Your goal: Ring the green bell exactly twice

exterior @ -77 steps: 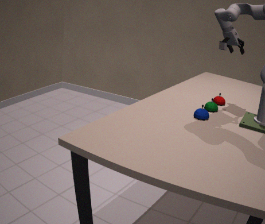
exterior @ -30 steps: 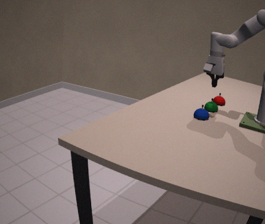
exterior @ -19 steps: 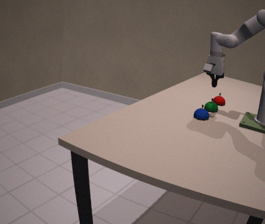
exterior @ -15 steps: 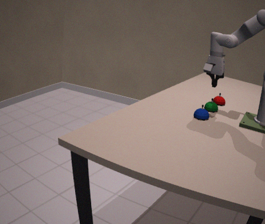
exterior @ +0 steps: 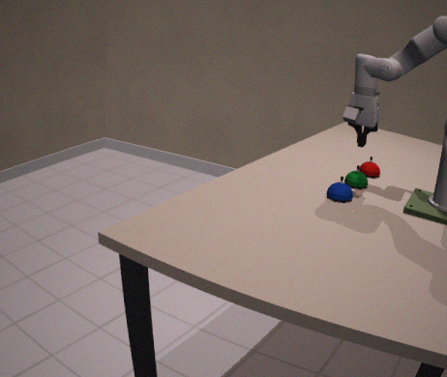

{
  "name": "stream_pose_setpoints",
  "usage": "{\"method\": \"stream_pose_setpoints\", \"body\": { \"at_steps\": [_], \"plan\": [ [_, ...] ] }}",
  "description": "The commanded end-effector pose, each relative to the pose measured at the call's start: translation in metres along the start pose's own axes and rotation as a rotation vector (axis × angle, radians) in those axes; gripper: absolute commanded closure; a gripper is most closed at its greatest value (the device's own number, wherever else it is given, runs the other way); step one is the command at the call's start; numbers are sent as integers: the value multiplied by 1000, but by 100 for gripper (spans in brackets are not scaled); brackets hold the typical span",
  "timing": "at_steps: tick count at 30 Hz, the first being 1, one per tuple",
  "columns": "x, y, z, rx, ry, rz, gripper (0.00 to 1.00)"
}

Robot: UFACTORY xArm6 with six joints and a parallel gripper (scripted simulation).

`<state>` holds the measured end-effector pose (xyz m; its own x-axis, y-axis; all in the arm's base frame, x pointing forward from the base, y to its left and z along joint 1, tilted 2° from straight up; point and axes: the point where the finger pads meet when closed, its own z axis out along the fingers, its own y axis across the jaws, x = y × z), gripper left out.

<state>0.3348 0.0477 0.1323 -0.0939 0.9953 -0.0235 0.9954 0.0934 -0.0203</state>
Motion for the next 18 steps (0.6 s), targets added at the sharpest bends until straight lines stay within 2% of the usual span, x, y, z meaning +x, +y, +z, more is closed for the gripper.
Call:
{"method": "stream_pose_setpoints", "body": {
  "at_steps": [1,18],
  "plan": [
    [0,1,0,-4,0,0,100],
    [0,2,16,-3,0,0,100]
  ]
}}
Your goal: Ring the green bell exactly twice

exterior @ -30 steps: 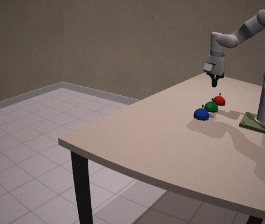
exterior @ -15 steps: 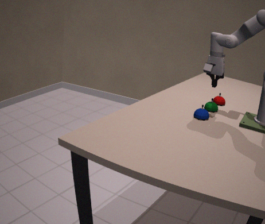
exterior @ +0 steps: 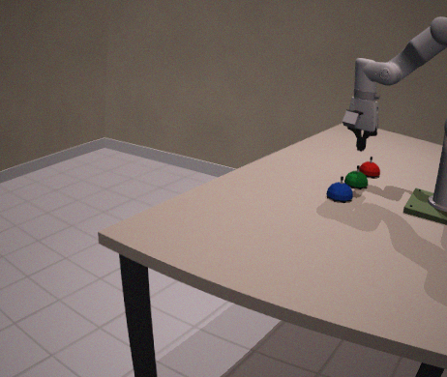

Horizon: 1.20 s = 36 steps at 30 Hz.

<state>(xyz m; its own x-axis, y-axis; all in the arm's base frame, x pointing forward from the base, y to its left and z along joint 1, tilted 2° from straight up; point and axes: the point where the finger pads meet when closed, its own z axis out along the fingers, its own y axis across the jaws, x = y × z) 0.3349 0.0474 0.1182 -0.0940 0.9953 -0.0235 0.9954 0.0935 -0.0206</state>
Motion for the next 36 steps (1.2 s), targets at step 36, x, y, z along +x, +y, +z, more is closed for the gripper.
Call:
{"method": "stream_pose_setpoints", "body": {
  "at_steps": [36],
  "plan": [
    [0,3,45,-4,0,0,100]
  ]
}}
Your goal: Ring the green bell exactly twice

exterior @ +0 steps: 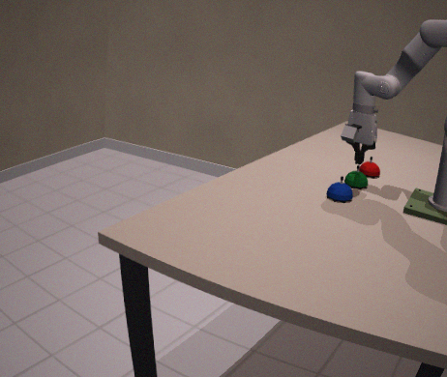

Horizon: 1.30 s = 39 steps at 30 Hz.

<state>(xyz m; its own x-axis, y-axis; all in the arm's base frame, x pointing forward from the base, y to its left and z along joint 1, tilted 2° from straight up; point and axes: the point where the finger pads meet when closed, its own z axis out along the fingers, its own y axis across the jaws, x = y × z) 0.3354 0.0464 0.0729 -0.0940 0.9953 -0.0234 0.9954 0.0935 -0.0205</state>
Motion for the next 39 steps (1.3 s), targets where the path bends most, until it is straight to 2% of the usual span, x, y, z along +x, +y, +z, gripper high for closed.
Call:
{"method": "stream_pose_setpoints", "body": {
  "at_steps": [1,39],
  "plan": [
    [0,1,-1,-4,0,0,100],
    [0,1,10,-4,0,0,100]
  ]
}}
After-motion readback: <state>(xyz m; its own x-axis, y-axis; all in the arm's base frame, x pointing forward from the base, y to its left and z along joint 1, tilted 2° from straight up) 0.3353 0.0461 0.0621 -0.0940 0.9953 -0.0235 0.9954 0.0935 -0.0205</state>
